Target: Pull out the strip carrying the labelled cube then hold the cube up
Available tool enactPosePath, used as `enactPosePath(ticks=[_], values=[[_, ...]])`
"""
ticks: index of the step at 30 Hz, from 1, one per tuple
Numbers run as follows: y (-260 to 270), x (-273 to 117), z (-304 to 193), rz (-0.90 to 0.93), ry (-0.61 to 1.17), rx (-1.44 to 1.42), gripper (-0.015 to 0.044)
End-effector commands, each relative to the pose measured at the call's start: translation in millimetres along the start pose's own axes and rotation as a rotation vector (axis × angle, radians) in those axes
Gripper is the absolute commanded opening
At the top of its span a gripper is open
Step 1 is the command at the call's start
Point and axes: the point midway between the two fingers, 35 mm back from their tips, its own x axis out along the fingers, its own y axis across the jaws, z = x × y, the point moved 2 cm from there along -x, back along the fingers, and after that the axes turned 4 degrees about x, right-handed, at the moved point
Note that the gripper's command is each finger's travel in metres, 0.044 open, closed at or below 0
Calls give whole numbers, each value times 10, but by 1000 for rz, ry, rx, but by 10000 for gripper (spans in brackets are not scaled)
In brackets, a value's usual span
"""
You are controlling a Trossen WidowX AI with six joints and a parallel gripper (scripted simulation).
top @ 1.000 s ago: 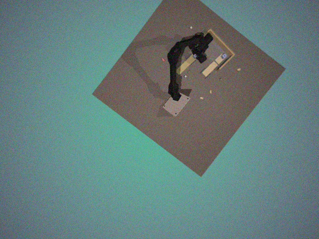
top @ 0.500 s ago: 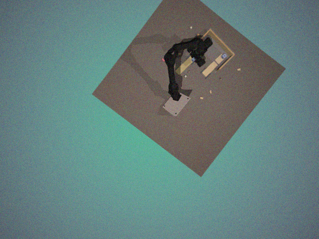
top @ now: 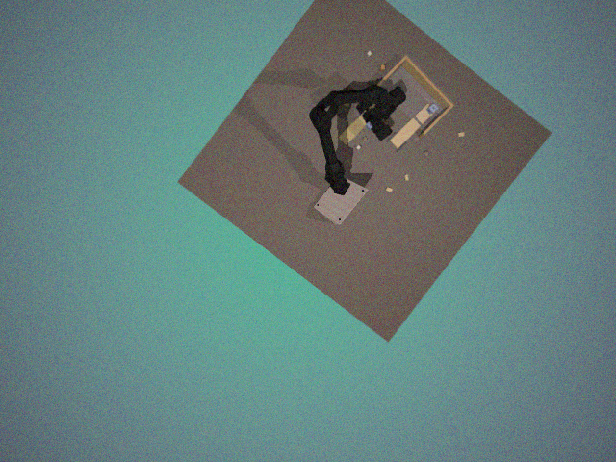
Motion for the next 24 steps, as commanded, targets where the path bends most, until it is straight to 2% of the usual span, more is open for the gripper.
enactPosePath(ticks=[1, 6, 13, 24], values=[[-91, 16, -137, -4, 2, -3, 0], [-120, 11, -184, -4, 2, -3, 0], [-120, -329, -182, -6, 2, -2, 0], [-120, -339, -183, -6, 2, -2, 0]])
